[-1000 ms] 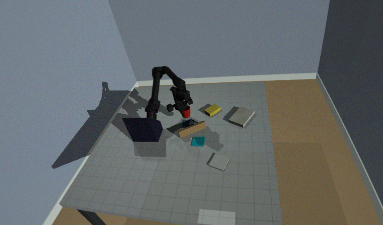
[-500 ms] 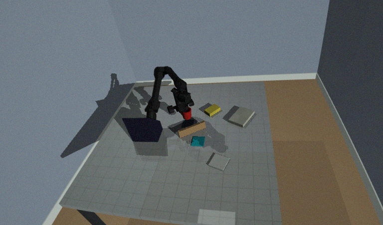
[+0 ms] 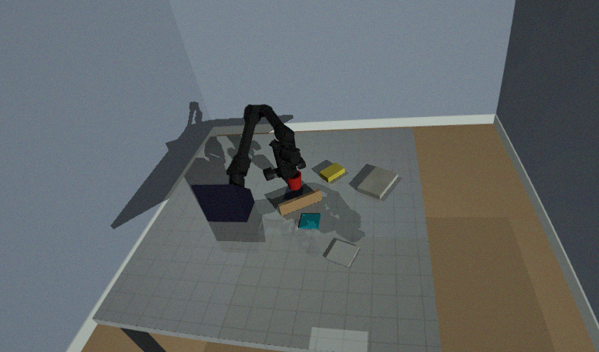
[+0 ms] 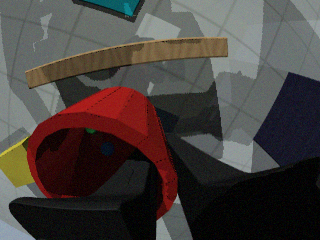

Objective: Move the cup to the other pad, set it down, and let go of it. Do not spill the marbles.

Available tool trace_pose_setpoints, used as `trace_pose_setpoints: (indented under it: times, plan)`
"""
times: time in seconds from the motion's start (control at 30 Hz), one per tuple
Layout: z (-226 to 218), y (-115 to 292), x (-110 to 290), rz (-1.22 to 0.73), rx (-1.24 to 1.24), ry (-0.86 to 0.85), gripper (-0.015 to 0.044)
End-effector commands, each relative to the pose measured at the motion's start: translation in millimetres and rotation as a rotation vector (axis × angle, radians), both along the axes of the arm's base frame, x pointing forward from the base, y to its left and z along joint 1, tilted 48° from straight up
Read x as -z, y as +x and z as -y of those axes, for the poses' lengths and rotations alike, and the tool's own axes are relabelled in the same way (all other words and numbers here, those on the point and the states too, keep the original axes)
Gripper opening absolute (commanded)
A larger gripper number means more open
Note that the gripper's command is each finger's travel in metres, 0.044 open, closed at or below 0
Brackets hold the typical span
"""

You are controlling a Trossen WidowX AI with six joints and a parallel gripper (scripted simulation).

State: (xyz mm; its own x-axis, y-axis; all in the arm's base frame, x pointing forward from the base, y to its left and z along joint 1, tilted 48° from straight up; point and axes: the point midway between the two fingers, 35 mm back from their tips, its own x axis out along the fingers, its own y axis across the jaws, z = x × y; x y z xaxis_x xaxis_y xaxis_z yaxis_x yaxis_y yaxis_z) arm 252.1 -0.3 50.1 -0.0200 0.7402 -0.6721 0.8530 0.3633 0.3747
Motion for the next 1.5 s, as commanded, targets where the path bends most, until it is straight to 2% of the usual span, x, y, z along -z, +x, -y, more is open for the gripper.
trace_pose_setpoints:
  times: [0.0, 1.47]
  plan:
    - [6, 5, 6, 0.001, -0.005, -0.004, 0.0]
    - [54, 50, 55, 0.005, -0.005, -0.007, 0.0]
